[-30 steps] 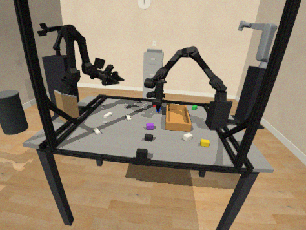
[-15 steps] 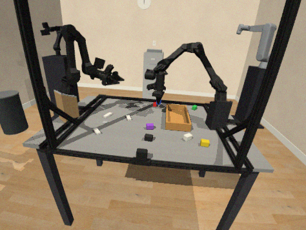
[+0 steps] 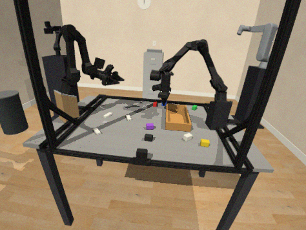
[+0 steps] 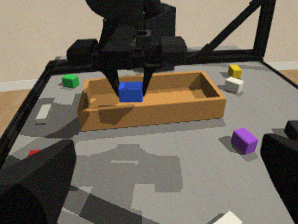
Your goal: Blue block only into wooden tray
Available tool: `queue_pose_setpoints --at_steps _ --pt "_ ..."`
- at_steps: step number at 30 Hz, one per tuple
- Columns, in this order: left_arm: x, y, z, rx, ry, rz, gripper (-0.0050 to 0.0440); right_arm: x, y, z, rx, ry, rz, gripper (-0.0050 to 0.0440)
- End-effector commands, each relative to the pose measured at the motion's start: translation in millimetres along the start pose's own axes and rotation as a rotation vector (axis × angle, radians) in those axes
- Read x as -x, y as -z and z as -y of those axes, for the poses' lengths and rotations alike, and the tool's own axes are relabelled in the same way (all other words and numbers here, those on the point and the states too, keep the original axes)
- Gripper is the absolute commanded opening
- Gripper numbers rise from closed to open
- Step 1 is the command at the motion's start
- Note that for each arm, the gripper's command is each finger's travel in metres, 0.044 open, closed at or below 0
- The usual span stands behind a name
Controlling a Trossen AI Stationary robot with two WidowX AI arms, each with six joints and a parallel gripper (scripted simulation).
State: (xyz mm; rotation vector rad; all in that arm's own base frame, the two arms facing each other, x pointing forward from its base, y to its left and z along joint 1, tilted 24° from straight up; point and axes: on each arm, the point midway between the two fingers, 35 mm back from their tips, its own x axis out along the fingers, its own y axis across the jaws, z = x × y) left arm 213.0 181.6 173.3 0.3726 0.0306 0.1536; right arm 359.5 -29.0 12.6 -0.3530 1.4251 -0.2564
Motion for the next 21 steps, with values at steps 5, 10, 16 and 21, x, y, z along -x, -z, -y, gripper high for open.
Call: queue_pose_setpoints --at_steps 5,10,16,21 --pt "0 0 1 0.001 0.003 0.001 0.0400 4 27 -11 -0.002 0.003 0.012 0.0000" --pt "0 0 1 0.001 0.003 0.001 0.0400 3 42 -16 -0.002 0.003 0.012 0.0000" --pt "0 0 1 0.001 0.003 0.001 0.0400 2 62 -22 -0.002 0.003 0.012 0.0000" --pt "0 0 1 0.001 0.003 0.001 0.0400 1 82 -27 -0.002 0.004 0.012 0.0000"
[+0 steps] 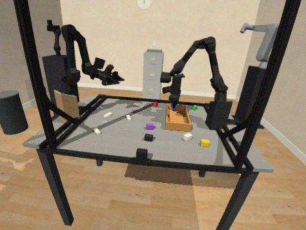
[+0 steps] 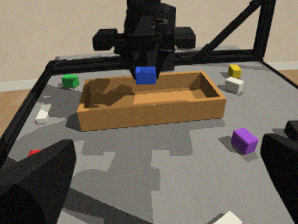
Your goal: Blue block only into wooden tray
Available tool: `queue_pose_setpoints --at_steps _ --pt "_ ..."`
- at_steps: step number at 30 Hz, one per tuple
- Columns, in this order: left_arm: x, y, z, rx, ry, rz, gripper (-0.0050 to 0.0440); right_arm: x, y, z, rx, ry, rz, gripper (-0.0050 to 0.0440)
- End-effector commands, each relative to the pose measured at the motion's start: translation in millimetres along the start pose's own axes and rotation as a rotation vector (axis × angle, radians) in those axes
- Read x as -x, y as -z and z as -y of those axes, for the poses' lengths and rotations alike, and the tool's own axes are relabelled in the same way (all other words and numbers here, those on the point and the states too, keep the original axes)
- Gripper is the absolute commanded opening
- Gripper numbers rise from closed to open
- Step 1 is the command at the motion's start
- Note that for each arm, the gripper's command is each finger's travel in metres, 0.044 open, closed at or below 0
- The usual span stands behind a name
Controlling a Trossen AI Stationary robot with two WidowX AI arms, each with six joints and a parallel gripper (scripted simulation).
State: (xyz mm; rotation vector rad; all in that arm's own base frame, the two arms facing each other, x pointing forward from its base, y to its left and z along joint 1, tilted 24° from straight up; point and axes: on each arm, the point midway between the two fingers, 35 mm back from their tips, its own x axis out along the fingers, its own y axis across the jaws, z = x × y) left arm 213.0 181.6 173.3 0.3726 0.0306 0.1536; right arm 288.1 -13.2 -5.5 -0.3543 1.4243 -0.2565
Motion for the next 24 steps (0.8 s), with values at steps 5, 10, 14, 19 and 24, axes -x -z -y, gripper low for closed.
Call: queue_pose_setpoints --at_steps 5,10,14,19,24 --pt "0 0 1 0.001 0.003 0.001 0.0400 0 28 -6 -0.003 0.003 0.012 0.0000" --pt "0 0 1 0.001 0.003 0.001 0.0400 -3 28 -6 -0.003 0.003 0.012 0.0000" --pt "0 0 1 0.001 0.003 0.001 0.0400 -22 27 -7 -0.003 0.003 0.012 0.0000" --pt "0 0 1 0.001 0.003 0.001 0.0400 -45 28 -6 -0.003 0.003 0.012 0.0000" --pt "0 0 1 0.001 0.003 0.001 0.0400 -48 29 -6 -0.003 0.003 0.012 0.0000"
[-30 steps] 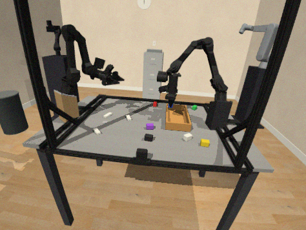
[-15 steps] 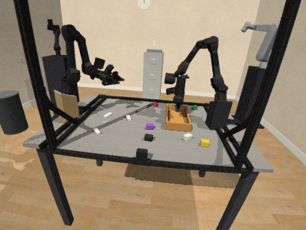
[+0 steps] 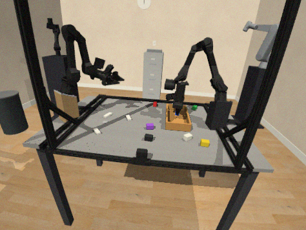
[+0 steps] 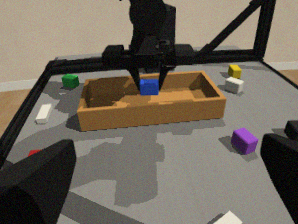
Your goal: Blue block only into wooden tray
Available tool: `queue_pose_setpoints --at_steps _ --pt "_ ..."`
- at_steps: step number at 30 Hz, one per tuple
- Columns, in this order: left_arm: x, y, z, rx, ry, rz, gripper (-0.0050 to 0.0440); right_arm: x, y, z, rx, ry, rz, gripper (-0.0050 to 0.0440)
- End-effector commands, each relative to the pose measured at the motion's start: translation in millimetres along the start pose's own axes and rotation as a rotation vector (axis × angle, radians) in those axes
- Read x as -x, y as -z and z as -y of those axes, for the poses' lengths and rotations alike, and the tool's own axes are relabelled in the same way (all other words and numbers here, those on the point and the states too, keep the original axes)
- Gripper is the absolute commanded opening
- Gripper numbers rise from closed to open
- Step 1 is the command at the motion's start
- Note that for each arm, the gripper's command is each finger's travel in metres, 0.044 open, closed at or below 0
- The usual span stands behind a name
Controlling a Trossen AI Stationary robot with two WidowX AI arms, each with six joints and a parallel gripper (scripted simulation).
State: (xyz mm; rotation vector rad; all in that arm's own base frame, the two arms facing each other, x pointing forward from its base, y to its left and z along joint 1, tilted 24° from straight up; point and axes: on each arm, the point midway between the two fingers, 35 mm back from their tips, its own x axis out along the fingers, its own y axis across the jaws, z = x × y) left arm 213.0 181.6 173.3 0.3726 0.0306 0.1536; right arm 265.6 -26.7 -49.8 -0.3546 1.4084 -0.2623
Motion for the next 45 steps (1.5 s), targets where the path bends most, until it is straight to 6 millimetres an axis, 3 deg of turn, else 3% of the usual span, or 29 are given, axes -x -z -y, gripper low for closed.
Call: queue_pose_setpoints --at_steps 1,19,45 --pt "0 0 1 0.001 0.003 0.001 0.0400 -5 1 -1 0.004 -0.002 -0.002 0.0000" --pt "0 0 1 0.001 0.003 0.001 0.0400 -5 1 -1 0.004 -0.002 -0.002 0.0000" --pt "0 0 1 0.001 0.003 0.001 0.0400 -36 0 -1 0.004 -0.002 -0.002 0.0000"
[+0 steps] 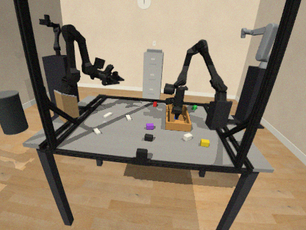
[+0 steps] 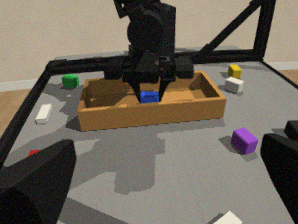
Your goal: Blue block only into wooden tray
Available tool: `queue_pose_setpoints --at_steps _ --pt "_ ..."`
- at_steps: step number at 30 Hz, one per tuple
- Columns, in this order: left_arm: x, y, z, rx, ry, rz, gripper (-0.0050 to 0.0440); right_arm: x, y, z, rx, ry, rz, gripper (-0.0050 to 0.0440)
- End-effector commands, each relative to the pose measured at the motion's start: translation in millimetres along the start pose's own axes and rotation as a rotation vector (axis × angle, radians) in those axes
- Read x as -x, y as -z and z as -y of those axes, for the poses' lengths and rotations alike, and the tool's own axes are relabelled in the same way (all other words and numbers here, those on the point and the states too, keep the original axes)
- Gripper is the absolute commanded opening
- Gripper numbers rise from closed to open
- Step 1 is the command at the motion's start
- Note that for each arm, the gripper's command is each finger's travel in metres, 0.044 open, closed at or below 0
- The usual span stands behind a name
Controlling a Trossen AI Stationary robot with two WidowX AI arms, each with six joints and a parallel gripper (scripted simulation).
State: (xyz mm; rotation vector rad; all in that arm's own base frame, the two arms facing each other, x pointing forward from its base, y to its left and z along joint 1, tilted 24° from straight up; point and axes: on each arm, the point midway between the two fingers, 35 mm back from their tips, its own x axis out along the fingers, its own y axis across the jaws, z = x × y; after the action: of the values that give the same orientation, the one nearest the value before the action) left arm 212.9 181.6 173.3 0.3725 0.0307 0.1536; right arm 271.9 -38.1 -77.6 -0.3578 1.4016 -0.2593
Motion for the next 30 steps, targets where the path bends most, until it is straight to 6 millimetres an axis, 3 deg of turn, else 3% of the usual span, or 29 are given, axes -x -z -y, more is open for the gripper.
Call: queue_pose_setpoints --at_steps 1,9,20,30 --pt "0.2 -0.1 0.5 0.001 0.003 0.001 0.0400 -5.1 2.2 -0.5 0.001 -0.003 -0.010 0.0000" --pt "0.2 -0.1 0.5 0.001 0.003 0.001 0.0400 -5.1 2.2 -0.5 0.001 -0.003 -0.010 0.0000" --pt "0.2 -0.1 0.5 0.001 0.003 0.001 0.0400 -0.5 0.0 0.0 0.001 0.000 0.000 0.0249" --pt "0.2 -0.1 0.5 0.001 0.003 0.001 0.0400 -0.5 0.0 0.0 0.001 0.000 0.000 0.0249"
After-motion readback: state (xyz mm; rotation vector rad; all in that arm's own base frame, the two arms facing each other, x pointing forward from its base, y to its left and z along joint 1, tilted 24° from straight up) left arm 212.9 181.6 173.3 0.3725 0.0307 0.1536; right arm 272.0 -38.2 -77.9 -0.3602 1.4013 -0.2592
